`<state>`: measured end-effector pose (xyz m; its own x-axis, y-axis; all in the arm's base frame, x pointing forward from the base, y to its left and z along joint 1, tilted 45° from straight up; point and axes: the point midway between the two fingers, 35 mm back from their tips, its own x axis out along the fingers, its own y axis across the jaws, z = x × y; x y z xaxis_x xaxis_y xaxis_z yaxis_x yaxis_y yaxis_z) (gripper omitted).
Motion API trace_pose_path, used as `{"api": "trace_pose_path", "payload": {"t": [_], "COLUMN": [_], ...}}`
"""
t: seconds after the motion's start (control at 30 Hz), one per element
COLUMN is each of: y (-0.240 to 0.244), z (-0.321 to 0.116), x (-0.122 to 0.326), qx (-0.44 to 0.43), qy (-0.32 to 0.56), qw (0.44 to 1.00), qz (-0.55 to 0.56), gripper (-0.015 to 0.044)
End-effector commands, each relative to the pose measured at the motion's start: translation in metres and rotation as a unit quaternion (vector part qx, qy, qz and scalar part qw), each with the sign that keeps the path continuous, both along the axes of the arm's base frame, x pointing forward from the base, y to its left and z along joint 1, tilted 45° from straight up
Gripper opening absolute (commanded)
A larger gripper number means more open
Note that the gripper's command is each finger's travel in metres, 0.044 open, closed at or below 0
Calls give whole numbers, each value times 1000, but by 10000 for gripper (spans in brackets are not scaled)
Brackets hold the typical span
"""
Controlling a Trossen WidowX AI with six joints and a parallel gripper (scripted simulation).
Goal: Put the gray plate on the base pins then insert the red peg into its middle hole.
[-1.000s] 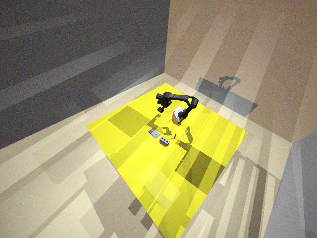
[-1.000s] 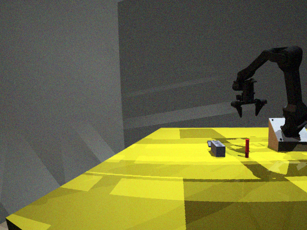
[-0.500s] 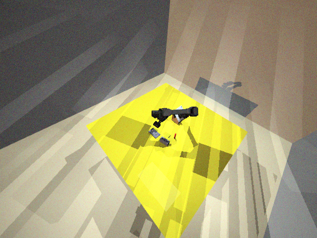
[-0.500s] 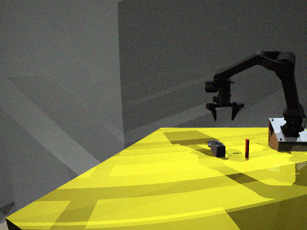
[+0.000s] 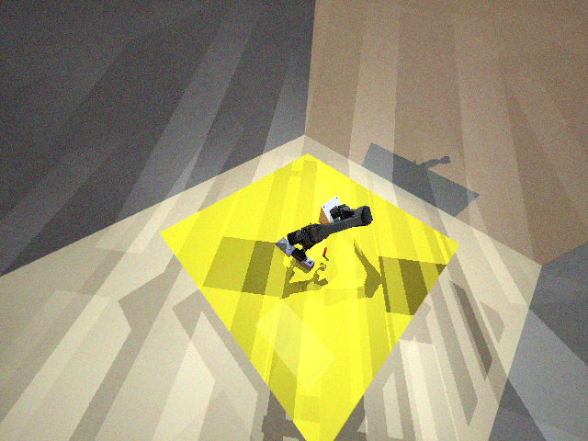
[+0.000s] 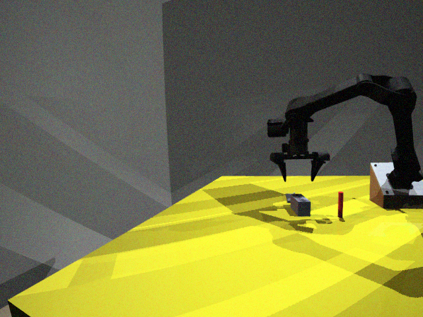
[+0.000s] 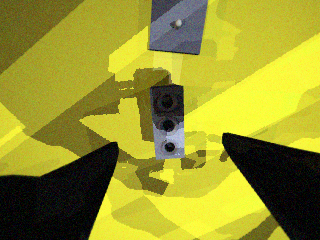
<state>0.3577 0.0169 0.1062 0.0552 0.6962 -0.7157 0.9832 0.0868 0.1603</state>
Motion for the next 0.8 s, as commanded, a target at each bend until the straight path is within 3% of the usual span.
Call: {"api": "trace_pose_path", "payload": {"t": [0.0,0.77], "y": [20,45], "z": [-14,-38], "x": [-2,1], "qx": [5,5], "qy": [6,6], "qw": [1000,1000], "qz": [4,4], "gripper": [440,440]}}
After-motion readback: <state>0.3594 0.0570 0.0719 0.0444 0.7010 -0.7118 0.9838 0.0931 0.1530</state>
